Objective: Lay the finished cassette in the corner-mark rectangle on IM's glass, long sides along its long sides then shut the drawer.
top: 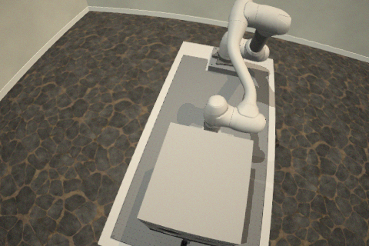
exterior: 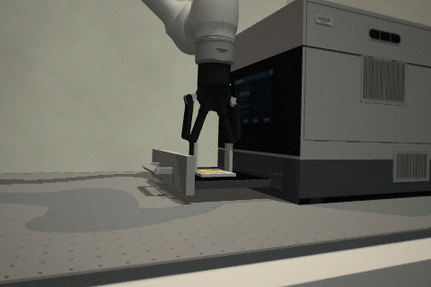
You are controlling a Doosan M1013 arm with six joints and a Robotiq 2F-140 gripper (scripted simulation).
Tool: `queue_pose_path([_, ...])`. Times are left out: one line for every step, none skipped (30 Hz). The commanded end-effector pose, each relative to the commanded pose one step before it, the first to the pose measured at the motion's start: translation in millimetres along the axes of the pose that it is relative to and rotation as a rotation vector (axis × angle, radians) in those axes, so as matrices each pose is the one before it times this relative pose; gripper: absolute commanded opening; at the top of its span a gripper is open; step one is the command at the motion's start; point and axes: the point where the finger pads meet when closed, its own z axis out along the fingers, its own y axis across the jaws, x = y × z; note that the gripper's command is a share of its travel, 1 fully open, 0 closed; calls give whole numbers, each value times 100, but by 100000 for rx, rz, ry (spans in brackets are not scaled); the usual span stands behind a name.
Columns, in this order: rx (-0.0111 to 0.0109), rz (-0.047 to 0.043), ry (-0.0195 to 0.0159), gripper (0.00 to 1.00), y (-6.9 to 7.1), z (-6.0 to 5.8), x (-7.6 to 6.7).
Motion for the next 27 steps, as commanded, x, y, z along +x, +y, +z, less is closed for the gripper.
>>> queue_pose_path([113,-155,-120,10,-124,431,104])
queue_pose_path([0,0,0,10,0,0,0])
queue_pose_path([0,0,0,10,0,0,0])
queue_pose_path([0,0,0,10,0,0,0])
queue_pose_path([0,0,0,10,0,0,0])
queue_pose_path([0,0,0,10,0,0,0])
queue_pose_path([0,0,0,10,0,0,0])
queue_pose_path([0,0,0,10,0,0,0])
queue_pose_path([0,0,0,10,0,0,0])
queue_pose_path([0,0,0,62,0,0,0])
queue_pose_path([0,0,0,62,0,0,0])
queue_pose_path([0,0,0,62,0,0,0])
queue_pose_path([0,0,0,62,0,0,0])
queue_pose_path([0,0,0,62,0,0,0])
queue_pose_path([0,0,0,62,0,0,0])
queue_pose_path([0,0,0,62,0,0,0])
queue_pose_path([0,0,0,62,0,0,0])
queue_pose_path([0,0,0,62,0,0,0])
queue_pose_path([0,0,0,62,0,0,0])
queue_pose_path([0,0,0,62,0,0,0])
queue_pose_path([0,0,0,62,0,0,0])
queue_pose_path([0,0,0,62,0,0,0])
queue_pose_path([0,0,0,62,0,0,0])
queue_pose_path([0,0,0,62,0,0,0])
queue_pose_path([0,0,0,62,0,0,0])
queue_pose_path([0,0,0,62,0,0,0])
queue_pose_path([0,0,0,62,0,0,0])
